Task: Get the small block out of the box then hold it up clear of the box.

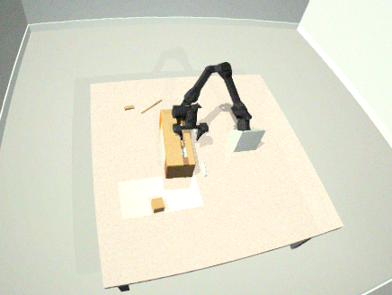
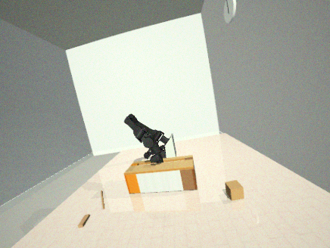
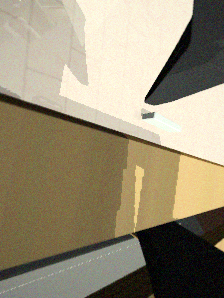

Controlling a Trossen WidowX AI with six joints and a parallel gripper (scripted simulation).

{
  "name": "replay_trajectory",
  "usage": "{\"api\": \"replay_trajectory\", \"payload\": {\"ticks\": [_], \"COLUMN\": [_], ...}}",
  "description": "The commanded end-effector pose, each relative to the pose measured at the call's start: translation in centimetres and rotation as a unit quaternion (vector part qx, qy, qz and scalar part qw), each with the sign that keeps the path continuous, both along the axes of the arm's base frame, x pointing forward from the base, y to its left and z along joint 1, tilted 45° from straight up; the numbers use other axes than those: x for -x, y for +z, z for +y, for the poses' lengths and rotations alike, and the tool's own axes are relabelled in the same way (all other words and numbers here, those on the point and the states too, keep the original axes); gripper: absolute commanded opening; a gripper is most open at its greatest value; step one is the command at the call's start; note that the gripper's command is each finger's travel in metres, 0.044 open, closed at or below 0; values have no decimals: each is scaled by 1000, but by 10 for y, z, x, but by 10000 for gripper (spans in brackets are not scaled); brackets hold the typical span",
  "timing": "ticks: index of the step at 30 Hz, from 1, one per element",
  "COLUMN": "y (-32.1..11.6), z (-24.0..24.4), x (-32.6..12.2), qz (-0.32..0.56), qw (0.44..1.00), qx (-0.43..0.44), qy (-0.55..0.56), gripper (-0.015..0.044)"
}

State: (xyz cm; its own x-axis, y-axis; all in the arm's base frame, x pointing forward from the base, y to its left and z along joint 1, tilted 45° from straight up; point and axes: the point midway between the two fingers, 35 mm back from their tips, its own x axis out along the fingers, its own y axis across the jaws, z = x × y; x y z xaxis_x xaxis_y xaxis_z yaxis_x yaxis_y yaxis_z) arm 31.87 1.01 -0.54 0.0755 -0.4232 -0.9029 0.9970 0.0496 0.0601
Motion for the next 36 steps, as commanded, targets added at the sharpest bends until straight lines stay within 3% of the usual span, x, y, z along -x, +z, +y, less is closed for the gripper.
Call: {"api": "replay_trajectory", "payload": {"ticks": [1, 36], "y": [-9, -15], "z": [9, 15], "x": [0, 1], "qz": [-1, -1], "qw": [1000, 1000], "qx": [-2, -2], "qy": [-1, -1], "gripper": [400, 400]}}
